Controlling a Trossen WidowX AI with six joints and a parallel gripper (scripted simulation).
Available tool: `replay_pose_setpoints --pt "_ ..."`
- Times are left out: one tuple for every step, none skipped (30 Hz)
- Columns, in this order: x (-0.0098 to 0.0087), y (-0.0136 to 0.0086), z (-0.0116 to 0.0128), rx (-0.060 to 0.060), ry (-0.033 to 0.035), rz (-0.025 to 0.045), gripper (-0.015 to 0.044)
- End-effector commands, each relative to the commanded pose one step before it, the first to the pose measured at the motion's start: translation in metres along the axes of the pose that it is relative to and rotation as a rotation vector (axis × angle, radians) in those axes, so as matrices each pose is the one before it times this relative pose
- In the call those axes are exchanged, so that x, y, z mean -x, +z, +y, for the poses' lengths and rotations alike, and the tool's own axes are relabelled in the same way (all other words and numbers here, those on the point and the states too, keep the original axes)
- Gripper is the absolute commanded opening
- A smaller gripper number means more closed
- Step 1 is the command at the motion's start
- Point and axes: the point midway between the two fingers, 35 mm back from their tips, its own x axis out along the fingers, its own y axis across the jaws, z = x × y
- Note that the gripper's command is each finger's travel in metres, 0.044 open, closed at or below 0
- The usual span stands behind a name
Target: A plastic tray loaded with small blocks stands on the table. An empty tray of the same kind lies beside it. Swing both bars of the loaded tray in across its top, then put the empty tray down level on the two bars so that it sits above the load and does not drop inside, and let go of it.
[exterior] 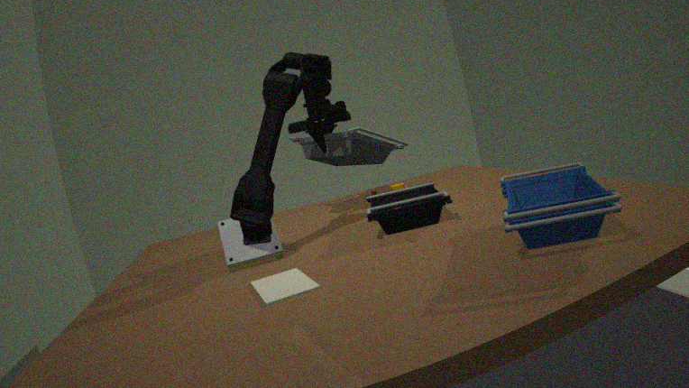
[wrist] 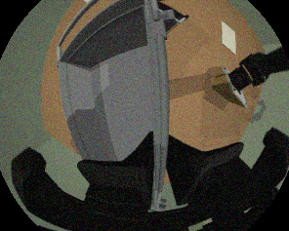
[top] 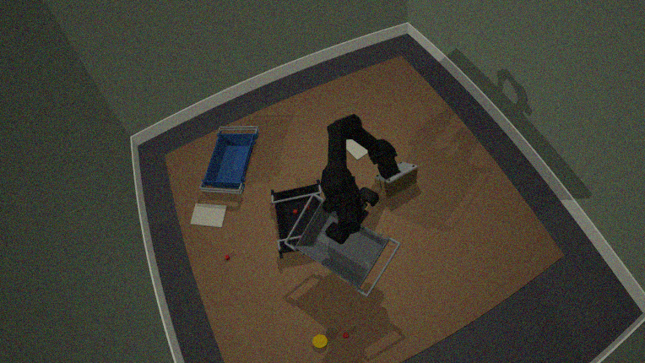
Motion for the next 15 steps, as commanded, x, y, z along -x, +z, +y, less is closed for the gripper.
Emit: replay_pose_setpoints --pt "0.00750 0.02625 0.00448 -0.0771 0.02836 0.00108 0.0000" --pt "0.00002 0.00577 0.00129 -0.0166 0.00105 -0.00056 0.0000" --pt "-0.00002 0.00577 0.00130 -0.0166 0.00102 -0.00064 0.0000" --pt "-0.00006 0.00576 0.00131 -0.0166 0.00099 -0.00072 0.0000" --pt "-0.00010 0.00575 0.00132 -0.0167 0.00096 -0.00080 0.0000" --pt "-0.00014 0.00574 0.00133 -0.0167 0.00094 -0.00089 0.0000" --pt "-0.00018 0.00573 0.00134 -0.0167 0.00091 -0.00097 0.0000" --pt "-0.00022 0.00573 0.00135 -0.0167 0.00089 -0.00105 0.0000" --pt "-0.00026 0.00572 0.00136 -0.0168 0.00087 -0.00113 0.0000" --pt "-0.00029 0.00571 0.00137 -0.0168 0.00084 -0.00122 0.0000" --pt "-0.00033 0.00570 0.00138 -0.0168 0.00082 -0.00130 0.0000" --pt "-0.00037 0.00569 0.00139 -0.0168 0.00080 -0.00139 0.0000" --pt "-0.00041 0.00568 0.00140 -0.0168 0.00078 -0.00147 0.0000" --pt "-0.00044 0.00567 0.00141 -0.0169 0.00077 -0.00156 0.0000" --pt "-0.00048 0.00566 0.00141 -0.0169 0.00075 -0.00164 0.0000"
